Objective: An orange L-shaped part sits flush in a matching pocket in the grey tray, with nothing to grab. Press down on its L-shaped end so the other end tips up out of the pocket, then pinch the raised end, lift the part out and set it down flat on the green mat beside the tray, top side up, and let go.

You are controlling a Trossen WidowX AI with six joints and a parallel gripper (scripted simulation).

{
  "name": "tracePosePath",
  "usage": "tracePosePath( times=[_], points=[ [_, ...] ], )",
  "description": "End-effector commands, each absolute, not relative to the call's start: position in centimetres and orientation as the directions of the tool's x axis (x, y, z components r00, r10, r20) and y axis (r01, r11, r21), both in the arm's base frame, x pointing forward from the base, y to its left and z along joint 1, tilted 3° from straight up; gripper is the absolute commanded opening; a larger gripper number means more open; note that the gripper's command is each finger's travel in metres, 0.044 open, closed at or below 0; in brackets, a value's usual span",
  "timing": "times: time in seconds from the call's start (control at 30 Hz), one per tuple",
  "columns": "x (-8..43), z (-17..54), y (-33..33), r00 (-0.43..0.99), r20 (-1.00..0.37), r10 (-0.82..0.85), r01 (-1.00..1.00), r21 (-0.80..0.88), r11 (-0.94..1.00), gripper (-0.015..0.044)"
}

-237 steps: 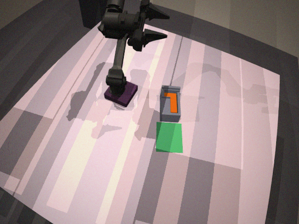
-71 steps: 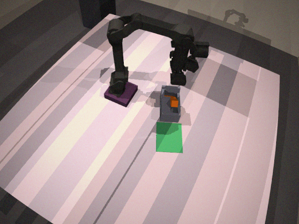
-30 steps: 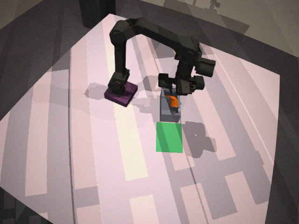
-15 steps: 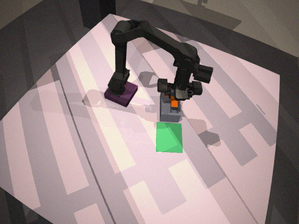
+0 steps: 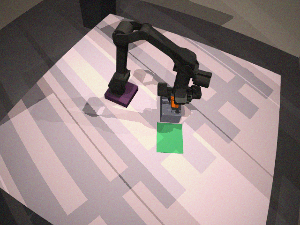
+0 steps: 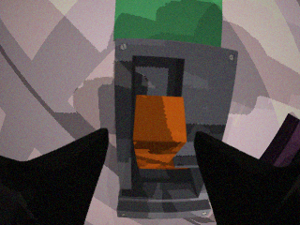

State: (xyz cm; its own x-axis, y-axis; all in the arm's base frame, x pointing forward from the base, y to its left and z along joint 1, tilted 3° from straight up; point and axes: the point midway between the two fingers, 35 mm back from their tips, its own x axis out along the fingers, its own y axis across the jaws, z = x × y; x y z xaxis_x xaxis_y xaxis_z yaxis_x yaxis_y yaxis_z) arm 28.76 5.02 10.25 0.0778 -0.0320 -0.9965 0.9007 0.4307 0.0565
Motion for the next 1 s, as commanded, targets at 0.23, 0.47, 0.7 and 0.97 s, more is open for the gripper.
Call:
tracePosePath(
  times=[0.23, 0.47, 0.7, 0.97],
  points=[
    [28.6, 8.4, 5.0, 0.071, -0.997, -0.029, 0.902, 0.052, 0.428, 0.0280],
    [28.8, 8.8, 5.0, 0.076, -0.997, -0.033, 0.902, 0.054, 0.429, 0.0149],
    [28.8, 8.8, 5.0, 0.076, -0.997, -0.033, 0.902, 0.054, 0.429, 0.0102],
    [28.8, 8.8, 5.0, 0.076, -0.997, -0.033, 0.902, 0.054, 0.429, 0.0000]
  ],
)
